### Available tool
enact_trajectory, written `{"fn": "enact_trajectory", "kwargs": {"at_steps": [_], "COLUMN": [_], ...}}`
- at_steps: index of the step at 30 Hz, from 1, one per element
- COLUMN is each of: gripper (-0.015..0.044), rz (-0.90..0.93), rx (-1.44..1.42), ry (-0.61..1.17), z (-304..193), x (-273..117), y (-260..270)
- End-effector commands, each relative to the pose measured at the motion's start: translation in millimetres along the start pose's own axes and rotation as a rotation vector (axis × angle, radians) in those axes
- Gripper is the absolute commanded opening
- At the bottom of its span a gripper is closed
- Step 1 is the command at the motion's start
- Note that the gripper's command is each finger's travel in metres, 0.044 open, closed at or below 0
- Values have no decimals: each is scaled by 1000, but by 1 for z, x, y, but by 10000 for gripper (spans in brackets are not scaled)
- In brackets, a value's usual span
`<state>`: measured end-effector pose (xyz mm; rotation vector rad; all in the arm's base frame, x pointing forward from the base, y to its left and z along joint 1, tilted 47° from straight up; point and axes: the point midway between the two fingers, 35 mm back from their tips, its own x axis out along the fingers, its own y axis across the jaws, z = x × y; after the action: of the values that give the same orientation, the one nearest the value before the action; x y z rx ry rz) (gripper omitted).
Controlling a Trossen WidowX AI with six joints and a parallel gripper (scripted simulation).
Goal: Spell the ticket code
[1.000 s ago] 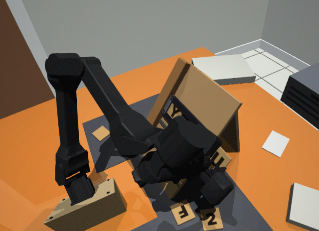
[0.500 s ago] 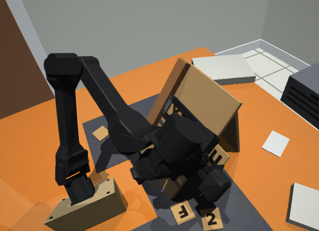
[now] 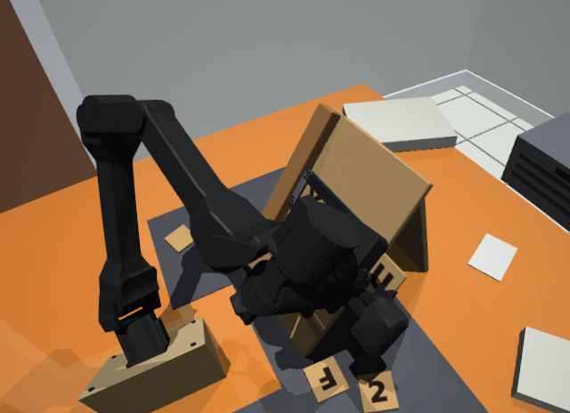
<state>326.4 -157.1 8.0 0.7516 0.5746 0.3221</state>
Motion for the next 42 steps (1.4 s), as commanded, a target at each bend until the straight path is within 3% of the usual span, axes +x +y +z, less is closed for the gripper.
{"fn": "enact_trajectory", "kwargs": {"at_steps": [1, 42], "gripper": [0, 0], "rz": [-3, -3], "rx": [3, 4], "ry": [-1, -1], "z": [0, 0], "x": [0, 0], "y": [2, 23]}}
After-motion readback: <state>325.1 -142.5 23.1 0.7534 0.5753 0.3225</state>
